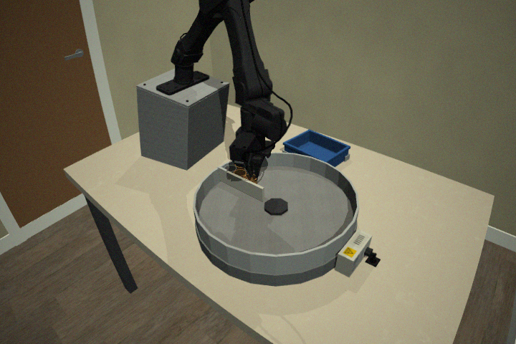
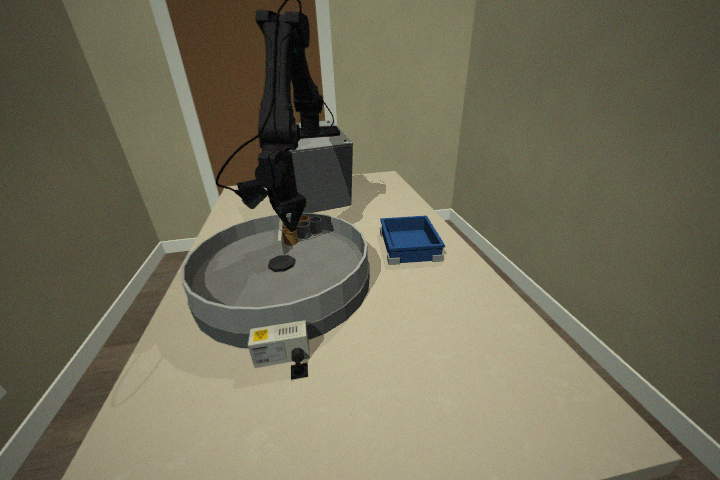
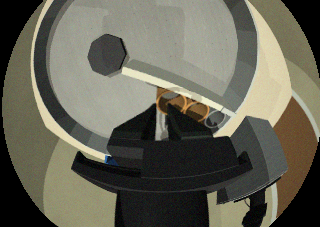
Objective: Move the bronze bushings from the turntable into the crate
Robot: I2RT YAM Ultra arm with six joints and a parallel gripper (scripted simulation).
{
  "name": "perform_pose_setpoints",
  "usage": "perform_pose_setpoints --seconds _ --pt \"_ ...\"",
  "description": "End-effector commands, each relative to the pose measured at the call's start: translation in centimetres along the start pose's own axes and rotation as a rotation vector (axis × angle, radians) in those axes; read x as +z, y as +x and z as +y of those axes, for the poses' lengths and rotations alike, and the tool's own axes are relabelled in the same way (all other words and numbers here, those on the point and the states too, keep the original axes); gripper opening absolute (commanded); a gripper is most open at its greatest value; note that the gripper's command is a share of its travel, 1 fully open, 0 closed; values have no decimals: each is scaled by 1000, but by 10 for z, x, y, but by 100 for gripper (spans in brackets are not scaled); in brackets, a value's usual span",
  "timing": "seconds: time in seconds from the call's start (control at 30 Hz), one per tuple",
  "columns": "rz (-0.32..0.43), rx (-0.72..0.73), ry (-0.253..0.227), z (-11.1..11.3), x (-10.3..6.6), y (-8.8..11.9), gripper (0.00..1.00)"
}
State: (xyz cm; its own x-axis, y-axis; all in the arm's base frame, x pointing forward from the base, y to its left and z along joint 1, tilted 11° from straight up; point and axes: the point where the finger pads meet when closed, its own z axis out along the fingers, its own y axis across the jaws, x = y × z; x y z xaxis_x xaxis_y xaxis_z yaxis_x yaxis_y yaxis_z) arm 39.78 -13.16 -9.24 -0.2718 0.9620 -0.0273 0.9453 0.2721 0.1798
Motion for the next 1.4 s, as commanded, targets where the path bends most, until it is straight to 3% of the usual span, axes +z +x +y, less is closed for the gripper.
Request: perform_pose_setpoints --seconds 0.0,1.37 --pt "-30 3 -23 13 -9 -11 15" --pt "-31 6 -23 13 -10 -17 15"
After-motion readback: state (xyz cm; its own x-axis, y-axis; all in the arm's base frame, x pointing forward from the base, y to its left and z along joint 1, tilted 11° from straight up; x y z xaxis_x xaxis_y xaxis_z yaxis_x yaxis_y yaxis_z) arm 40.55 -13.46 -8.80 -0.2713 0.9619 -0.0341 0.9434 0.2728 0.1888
